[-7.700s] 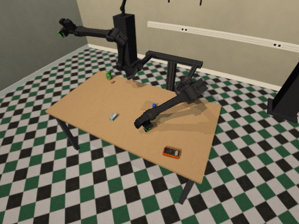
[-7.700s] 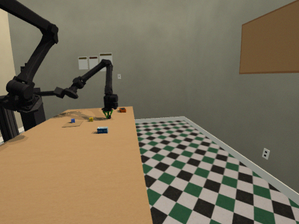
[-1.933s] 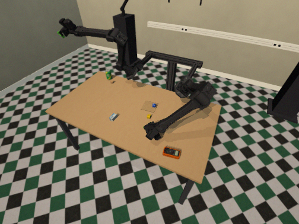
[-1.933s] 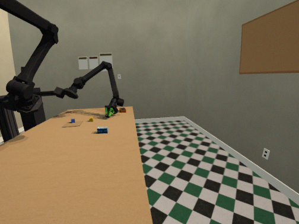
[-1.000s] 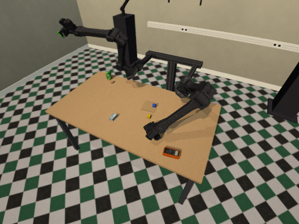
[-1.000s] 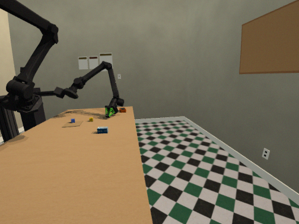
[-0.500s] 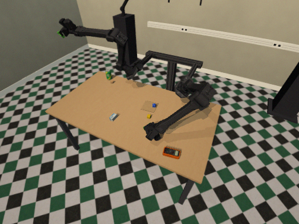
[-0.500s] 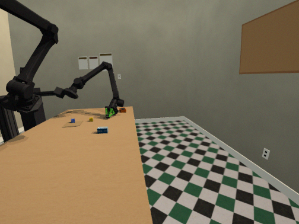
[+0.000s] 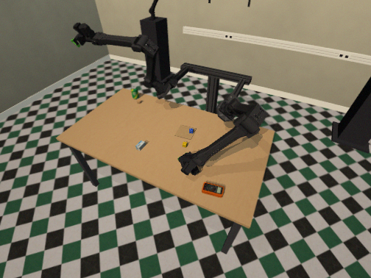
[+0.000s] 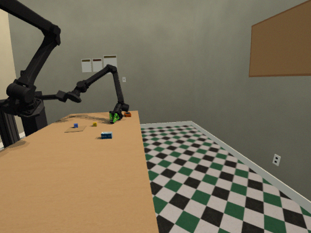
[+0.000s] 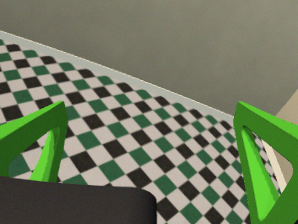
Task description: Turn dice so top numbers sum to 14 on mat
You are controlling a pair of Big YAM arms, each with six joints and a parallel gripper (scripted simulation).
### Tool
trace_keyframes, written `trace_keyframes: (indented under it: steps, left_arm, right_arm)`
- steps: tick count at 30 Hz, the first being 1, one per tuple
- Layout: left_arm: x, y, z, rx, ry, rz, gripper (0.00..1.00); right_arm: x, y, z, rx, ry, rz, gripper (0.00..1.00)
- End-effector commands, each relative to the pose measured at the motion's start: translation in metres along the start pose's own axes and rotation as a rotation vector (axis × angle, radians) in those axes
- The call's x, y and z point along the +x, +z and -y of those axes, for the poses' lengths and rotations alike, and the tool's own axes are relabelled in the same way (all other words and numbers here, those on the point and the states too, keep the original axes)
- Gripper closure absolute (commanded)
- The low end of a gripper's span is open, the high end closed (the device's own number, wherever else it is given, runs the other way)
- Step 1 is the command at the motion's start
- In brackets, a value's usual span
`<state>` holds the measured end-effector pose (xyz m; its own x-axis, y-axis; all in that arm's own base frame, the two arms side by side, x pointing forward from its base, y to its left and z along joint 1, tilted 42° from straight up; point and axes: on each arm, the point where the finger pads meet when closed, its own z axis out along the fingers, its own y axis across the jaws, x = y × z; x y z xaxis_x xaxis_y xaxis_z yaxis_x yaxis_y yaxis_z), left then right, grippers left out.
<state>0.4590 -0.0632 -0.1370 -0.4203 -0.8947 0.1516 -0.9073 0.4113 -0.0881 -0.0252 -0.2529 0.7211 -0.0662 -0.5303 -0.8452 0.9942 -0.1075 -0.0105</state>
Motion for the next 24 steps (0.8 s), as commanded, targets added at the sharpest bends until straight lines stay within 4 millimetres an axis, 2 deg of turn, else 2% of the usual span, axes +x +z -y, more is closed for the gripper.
trace_keyframes:
  steps: [1, 17, 21, 24]
  left_arm:
    - [-0.0061, 0.0027, 0.0055, 0.018, 0.011, 0.002, 0.74]
    - [-0.0061, 0.0027, 0.0055, 0.018, 0.011, 0.002, 0.74]
    - [-0.0061, 0.0027, 0.0055, 0.018, 0.011, 0.002, 0.67]
    - [-0.0061, 0.0027, 0.0055, 0.018, 0.011, 0.002, 0.67]
  right_arm:
    - [-0.0219, -0.0091, 0.0029, 0.006, 0.008, 0.053, 0.00]
    - [-0.0219, -0.0091, 0.0029, 0.006, 0.008, 0.053, 0.00]
    - [-0.0219, -0.0091, 0.0029, 0.006, 0.008, 0.053, 0.00]
    - [-0.0219, -0.0091, 0.0029, 0.006, 0.008, 0.053, 0.00]
